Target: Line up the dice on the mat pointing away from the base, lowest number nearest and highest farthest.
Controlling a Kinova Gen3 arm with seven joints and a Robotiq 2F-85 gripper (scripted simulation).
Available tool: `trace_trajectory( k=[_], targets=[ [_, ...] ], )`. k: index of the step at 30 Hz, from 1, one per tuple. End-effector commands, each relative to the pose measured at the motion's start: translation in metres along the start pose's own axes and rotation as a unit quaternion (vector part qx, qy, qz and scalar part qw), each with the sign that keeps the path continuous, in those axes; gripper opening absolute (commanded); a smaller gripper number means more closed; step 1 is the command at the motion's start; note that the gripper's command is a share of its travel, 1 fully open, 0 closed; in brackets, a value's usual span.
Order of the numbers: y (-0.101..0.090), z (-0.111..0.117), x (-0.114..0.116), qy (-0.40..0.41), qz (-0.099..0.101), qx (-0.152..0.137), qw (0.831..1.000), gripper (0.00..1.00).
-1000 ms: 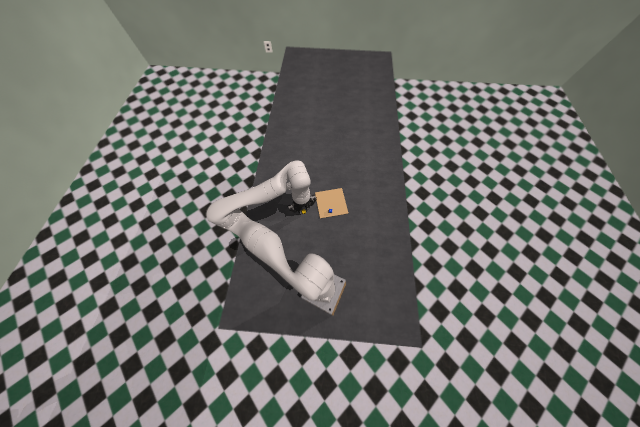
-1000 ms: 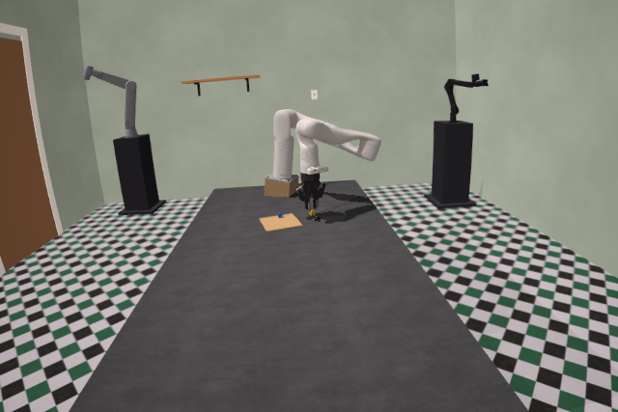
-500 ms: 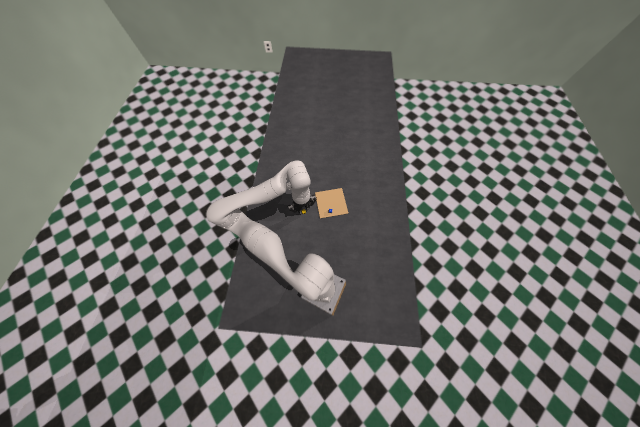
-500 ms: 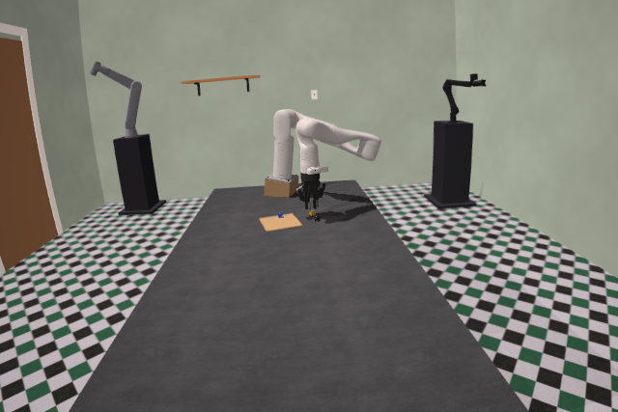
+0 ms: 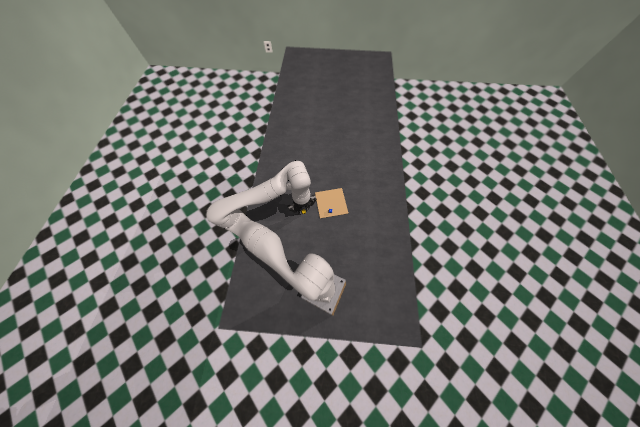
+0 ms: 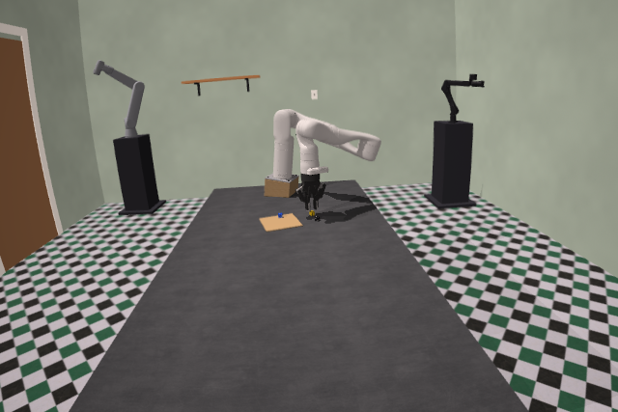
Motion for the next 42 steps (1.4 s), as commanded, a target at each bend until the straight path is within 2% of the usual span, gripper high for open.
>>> trace_trajectory(
  k=[1,18,42],
  targets=[
    [0.002,0.000,0.000,0.000,0.000,-0.001,1.000,0.31],
    [0.019,0.000,0.000,0.000,0.000,-0.001,1.000,0.31],
    [0.019,0.000,0.000,0.000,0.000,-0.001,1.000,0.31]
  ],
)
Point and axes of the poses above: the point where the finger pads meet when closed, its own y axis out along the fingers, its own x axis across the jaws, z = x × y, the point moved 1 cm from there along -y, back along the fingers, and after that the axes turned 1 degree about y, right-handed, at the moved point
